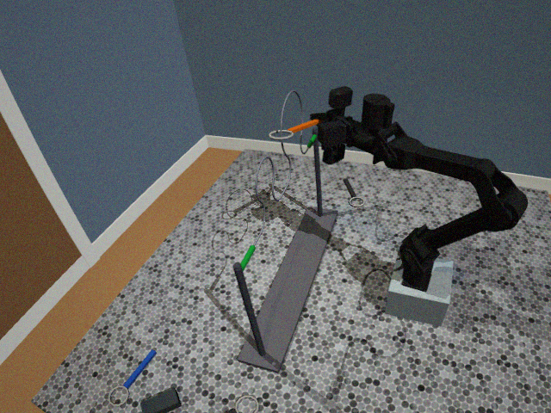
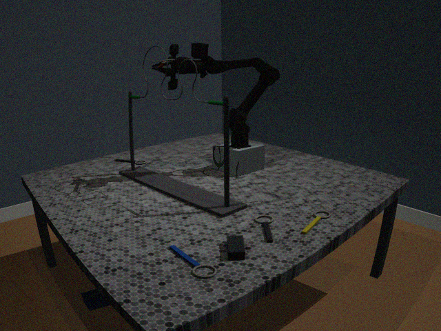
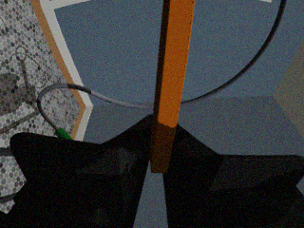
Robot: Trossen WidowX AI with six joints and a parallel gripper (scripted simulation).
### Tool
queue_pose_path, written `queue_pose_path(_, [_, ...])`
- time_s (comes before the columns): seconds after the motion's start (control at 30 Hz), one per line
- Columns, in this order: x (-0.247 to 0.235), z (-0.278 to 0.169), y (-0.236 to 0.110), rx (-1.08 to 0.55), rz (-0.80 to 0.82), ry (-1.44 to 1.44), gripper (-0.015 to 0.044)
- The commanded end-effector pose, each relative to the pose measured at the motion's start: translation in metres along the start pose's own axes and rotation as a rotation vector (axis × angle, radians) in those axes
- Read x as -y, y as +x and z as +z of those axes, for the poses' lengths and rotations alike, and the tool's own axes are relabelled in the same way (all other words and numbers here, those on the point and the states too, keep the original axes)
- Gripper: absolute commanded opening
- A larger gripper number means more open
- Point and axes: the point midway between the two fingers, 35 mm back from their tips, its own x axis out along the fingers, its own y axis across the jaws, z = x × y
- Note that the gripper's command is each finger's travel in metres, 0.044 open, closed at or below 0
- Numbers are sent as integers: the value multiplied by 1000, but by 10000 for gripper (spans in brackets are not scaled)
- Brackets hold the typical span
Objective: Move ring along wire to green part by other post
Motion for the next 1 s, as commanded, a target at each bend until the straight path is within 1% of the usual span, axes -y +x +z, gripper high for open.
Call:
queue_pose_path(0.0, [1, 1, 0, 11, -21, -51, -150])
queue_pose_path(0.97, [17, 4, 1, 51, -176, -376, -150])
